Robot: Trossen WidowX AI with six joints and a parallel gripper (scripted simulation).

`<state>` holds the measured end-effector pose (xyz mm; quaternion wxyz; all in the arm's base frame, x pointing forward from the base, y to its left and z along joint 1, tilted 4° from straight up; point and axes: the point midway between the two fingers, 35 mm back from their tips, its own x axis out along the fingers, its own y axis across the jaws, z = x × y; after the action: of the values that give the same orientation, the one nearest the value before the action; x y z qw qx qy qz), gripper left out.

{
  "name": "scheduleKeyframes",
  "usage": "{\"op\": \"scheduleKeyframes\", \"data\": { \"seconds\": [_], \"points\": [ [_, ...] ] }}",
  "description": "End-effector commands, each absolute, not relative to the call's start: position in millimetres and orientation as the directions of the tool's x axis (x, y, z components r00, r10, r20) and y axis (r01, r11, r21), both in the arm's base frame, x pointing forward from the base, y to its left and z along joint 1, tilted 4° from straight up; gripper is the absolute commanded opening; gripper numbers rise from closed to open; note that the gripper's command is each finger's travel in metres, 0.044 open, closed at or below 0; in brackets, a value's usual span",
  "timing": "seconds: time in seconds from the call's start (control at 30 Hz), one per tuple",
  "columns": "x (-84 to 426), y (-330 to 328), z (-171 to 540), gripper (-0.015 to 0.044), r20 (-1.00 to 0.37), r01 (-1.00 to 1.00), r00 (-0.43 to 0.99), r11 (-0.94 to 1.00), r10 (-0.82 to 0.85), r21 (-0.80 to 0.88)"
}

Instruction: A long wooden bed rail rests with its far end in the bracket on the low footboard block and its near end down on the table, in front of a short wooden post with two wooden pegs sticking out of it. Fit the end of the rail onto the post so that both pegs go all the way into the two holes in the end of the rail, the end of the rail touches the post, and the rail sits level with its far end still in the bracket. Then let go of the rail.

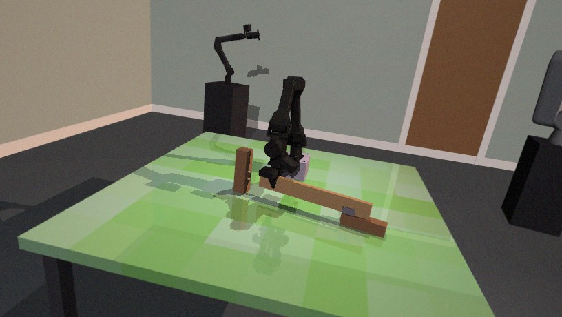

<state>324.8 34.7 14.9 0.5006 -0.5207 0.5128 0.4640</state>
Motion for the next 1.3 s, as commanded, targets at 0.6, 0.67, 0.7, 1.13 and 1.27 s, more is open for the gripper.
{"op": "scheduleKeyframes", "data": {
  "seconds": [0.6, 0.67, 0.7, 1.13, 1.27],
  "points": [
    [325, 26, 14, 0.0, -0.996, -0.999, 0.045, 0.026, -0.072, -0.047],
    [325, 26, 14, 0.0, -0.996, -0.999, 0.045, 0.026, -0.072, -0.047],
    [325, 25, 14, 0.0, -0.996, -0.999, 0.045, 0.026, -0.072, -0.047],
    [325, 21, 16, 0.0, -0.996, -0.999, 0.045, 0.026, -0.072, -0.047],
    [325, 20, 16, 0.0, -0.996, -0.999, 0.045, 0.026, -0.072, -0.047]
  ]
}}
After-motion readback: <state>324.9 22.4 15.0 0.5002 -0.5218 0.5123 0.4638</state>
